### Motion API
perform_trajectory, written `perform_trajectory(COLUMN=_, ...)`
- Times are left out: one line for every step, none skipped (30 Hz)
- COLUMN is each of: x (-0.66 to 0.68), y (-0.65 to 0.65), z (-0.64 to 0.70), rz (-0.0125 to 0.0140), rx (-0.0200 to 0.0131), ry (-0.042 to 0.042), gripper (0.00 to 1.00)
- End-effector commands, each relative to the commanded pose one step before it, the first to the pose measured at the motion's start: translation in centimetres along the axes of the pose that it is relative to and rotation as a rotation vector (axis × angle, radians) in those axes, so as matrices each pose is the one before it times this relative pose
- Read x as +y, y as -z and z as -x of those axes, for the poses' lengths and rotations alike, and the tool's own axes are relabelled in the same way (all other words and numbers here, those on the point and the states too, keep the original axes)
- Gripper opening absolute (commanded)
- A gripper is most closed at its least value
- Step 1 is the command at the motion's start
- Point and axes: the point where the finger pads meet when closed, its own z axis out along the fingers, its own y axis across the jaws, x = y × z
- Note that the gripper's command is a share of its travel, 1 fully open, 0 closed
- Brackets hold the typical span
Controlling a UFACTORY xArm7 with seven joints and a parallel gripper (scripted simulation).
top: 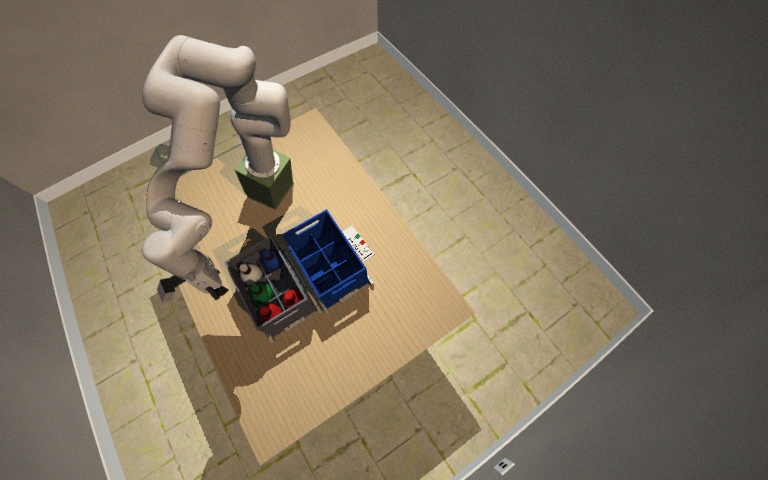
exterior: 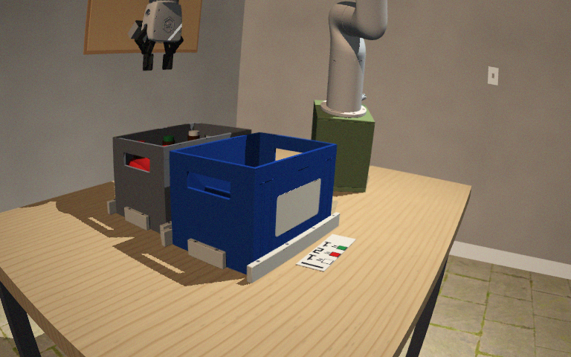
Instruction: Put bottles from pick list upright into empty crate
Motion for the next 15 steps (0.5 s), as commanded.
perform_trajectory(x=-0.096, y=0.188, z=-0.11, rz=-0.00352, rx=0.00327, ry=-0.00017, gripper=0.65)
perform_trajectory(x=0.0, y=0.0, z=0.0, rz=0.0, rx=0.0, ry=0.0, gripper=0.65)
perform_trajectory(x=0.0, y=0.0, z=0.0, rz=0.0, rx=0.0, ry=0.0, gripper=0.65)
perform_trajectory(x=0.0, y=0.0, z=0.0, rz=0.0, rx=0.0, ry=0.0, gripper=0.65)
perform_trajectory(x=0.0, y=0.0, z=0.0, rz=0.0, rx=0.0, ry=0.0, gripper=0.65)
perform_trajectory(x=0.0, y=0.0, z=0.0, rz=0.0, rx=0.0, ry=0.0, gripper=0.65)
perform_trajectory(x=0.0, y=0.0, z=0.0, rz=0.0, rx=0.0, ry=0.0, gripper=0.65)
perform_trajectory(x=0.323, y=-0.338, z=0.177, rz=0.00003, rx=-0.00001, ry=-0.03342, gripper=0.65)
perform_trajectory(x=0.327, y=-0.338, z=0.171, rz=0.00002, rx=-0.00003, ry=-0.03333, gripper=0.65)
perform_trajectory(x=0.333, y=-0.338, z=0.161, rz=0.00002, rx=-0.00002, ry=-0.03333, gripper=0.65)
perform_trajectory(x=0.338, y=-0.338, z=0.15, rz=0.00002, rx=-0.00002, ry=-0.03333, gripper=0.65)
perform_trajectory(x=0.343, y=-0.338, z=0.139, rz=0.00002, rx=-0.00002, ry=-0.03333, gripper=0.65)
perform_trajectory(x=0.348, y=-0.338, z=0.127, rz=0.00002, rx=-0.00002, ry=-0.03333, gripper=0.65)
perform_trajectory(x=0.352, y=-0.338, z=0.116, rz=0.00002, rx=-0.00002, ry=-0.03333, gripper=0.65)
perform_trajectory(x=0.355, y=-0.338, z=0.104, rz=0.00002, rx=-0.00002, ry=-0.03333, gripper=0.65)
